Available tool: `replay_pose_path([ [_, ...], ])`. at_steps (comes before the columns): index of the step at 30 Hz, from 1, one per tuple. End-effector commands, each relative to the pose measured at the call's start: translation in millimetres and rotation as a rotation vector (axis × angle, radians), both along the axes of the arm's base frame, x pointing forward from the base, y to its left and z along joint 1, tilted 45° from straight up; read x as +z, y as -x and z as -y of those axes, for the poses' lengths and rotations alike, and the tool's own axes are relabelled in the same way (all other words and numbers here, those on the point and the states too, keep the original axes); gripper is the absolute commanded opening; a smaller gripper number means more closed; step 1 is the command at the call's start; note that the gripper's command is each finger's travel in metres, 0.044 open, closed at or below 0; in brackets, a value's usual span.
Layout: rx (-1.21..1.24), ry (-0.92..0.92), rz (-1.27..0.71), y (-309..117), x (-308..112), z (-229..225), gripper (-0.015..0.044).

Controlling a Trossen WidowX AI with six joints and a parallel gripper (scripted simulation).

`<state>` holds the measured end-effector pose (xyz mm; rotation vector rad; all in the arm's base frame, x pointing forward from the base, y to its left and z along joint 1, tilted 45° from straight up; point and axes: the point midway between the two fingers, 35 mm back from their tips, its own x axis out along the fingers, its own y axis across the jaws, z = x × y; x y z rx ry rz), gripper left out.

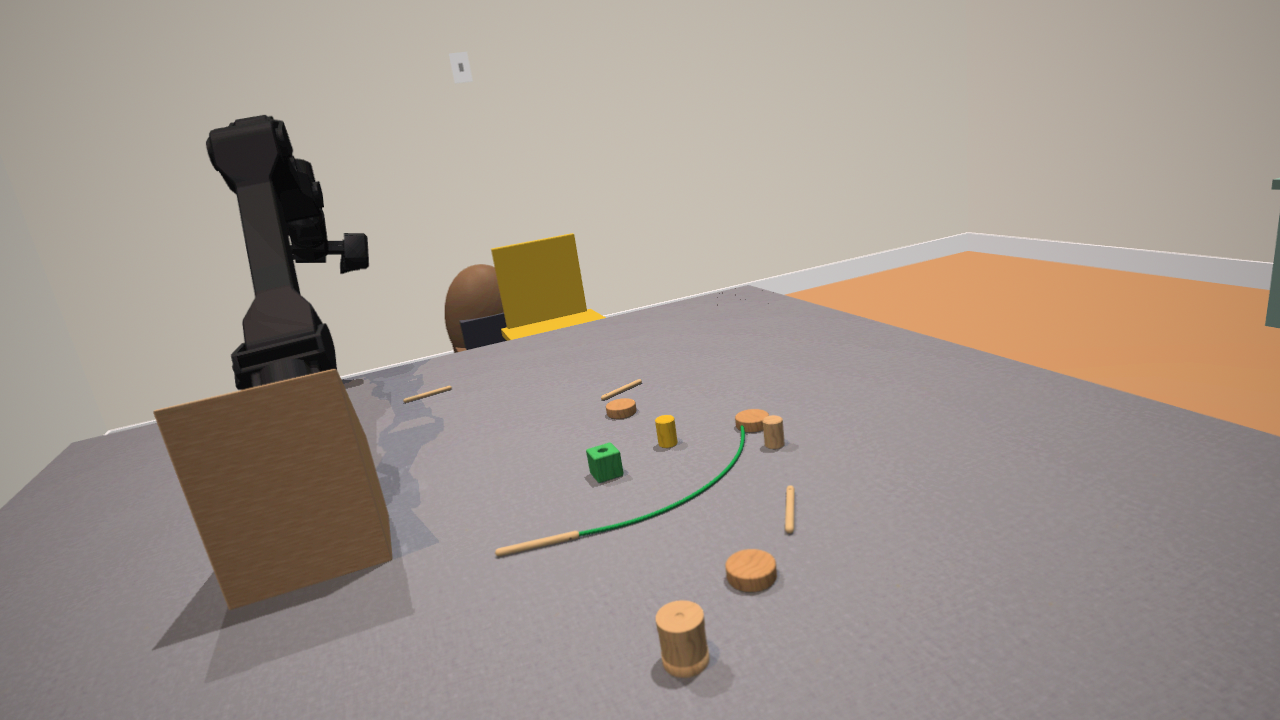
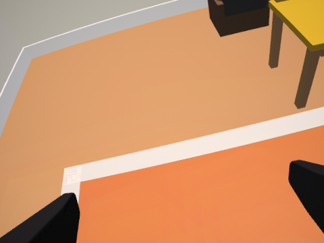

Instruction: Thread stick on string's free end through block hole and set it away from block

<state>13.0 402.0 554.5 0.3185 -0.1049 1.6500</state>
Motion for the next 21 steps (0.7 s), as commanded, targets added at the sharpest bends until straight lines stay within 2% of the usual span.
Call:
replay_pose_path([
  [1, -0.124, 0.130, 0.111, -53.0, -47.0, -21.6, 0.0440],
  [6, -0.251, 0.297, 0.226, -122.7, -103.8, -29.4, 0.0440],
  [11, -0.346, 0.469, 0.312, -191.4, -161.1, -18.6, 0.0440],
  [21, -0.464, 0.820, 0.364, -310.2, -276.7, 50.6, 0.0440],
])
